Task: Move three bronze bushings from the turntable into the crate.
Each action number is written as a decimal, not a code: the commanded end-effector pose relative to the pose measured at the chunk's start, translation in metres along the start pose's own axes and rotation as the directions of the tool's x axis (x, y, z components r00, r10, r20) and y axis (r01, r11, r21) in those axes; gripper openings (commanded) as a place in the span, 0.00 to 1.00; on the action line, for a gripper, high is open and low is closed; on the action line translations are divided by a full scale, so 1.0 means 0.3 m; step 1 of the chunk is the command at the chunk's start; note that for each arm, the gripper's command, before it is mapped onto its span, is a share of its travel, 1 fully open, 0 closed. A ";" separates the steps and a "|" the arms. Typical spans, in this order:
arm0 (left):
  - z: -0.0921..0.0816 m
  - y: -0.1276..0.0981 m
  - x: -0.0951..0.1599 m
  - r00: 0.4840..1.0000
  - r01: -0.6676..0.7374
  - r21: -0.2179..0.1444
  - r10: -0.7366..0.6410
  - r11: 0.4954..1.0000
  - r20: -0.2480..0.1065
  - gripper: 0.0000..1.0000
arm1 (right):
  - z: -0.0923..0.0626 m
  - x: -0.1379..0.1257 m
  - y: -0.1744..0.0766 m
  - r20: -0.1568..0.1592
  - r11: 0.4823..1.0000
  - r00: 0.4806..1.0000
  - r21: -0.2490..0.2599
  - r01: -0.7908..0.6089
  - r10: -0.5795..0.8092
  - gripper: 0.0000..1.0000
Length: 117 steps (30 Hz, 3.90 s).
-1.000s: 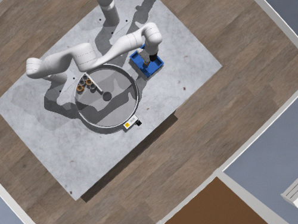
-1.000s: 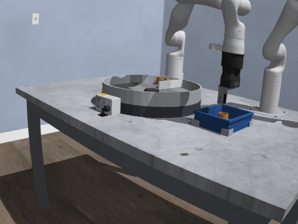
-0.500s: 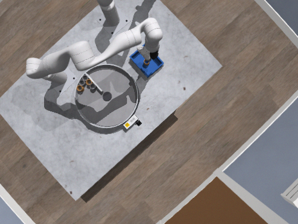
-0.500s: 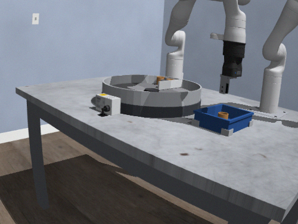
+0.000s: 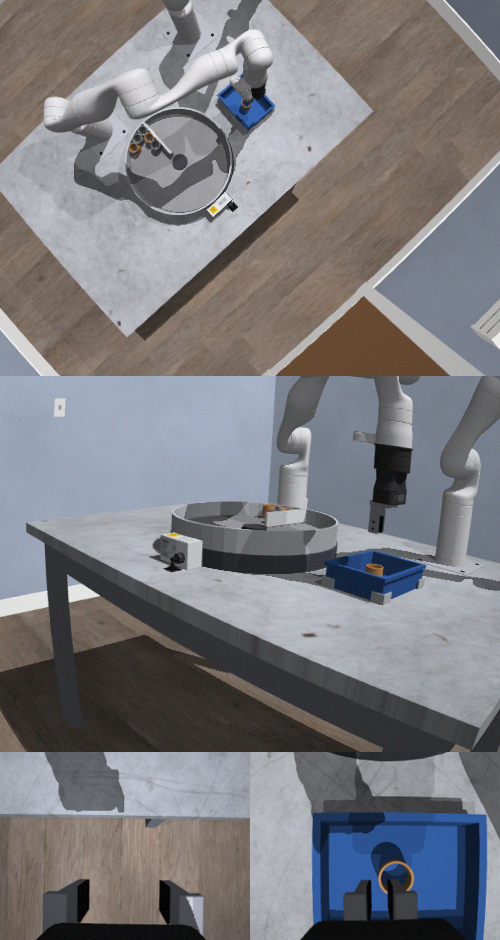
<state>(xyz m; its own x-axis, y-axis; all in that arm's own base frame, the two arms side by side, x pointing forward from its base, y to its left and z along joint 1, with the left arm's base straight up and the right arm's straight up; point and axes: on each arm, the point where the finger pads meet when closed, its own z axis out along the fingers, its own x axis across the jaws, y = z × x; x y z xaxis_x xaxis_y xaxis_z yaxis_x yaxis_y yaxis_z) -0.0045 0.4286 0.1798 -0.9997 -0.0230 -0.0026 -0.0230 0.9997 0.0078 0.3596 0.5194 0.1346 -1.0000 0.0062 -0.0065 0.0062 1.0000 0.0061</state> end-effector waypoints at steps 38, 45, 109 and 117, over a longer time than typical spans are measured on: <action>-0.002 -0.012 0.012 1.000 -0.004 0.008 0.004 1.000 -0.003 1.00 | -0.014 0.013 0.009 -0.004 1.000 1.000 -0.005 0.010 -0.010 0.38; -0.002 -0.012 0.012 1.000 -0.004 0.008 0.004 1.000 -0.003 1.00 | -0.014 0.013 0.009 -0.004 1.000 1.000 -0.005 0.010 -0.010 0.38; -0.002 -0.012 0.012 1.000 -0.004 0.008 0.004 1.000 -0.003 1.00 | -0.024 0.020 -0.008 -0.006 1.000 1.000 -0.002 0.012 -0.012 0.36; -0.002 -0.012 0.012 1.000 -0.004 0.008 0.004 1.000 -0.003 1.00 | -0.025 0.032 -0.057 -0.006 1.000 1.000 -0.002 0.010 -0.010 0.36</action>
<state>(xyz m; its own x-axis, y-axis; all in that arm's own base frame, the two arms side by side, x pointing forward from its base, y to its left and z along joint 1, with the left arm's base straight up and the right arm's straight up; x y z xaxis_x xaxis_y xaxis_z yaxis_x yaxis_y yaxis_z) -0.0045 0.4286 0.1798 -0.9997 -0.0230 -0.0026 -0.0230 0.9997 0.0078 0.3499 0.5062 0.1367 -0.9999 -0.0135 -0.0010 -0.0135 0.9999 -0.0044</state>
